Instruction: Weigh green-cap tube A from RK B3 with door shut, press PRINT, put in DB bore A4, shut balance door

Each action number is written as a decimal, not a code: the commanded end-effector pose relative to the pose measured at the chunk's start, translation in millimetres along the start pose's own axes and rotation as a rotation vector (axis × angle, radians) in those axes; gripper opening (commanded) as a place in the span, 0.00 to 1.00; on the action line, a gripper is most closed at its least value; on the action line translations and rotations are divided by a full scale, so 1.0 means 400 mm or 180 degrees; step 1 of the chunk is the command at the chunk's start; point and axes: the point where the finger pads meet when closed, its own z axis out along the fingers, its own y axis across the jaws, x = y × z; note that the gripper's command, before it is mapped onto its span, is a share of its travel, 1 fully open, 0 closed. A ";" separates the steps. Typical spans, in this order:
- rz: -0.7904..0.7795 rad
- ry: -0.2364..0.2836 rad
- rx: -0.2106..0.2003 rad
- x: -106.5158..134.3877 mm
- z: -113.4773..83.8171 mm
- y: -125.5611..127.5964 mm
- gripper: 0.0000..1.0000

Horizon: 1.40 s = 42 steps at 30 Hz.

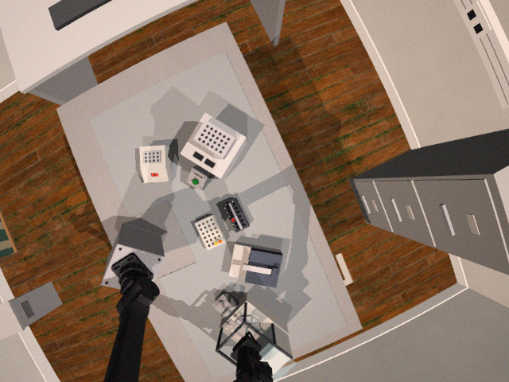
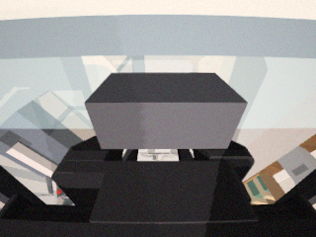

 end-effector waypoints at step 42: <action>-0.0029 -0.0215 0.0015 -0.065 -0.208 -0.009 0.36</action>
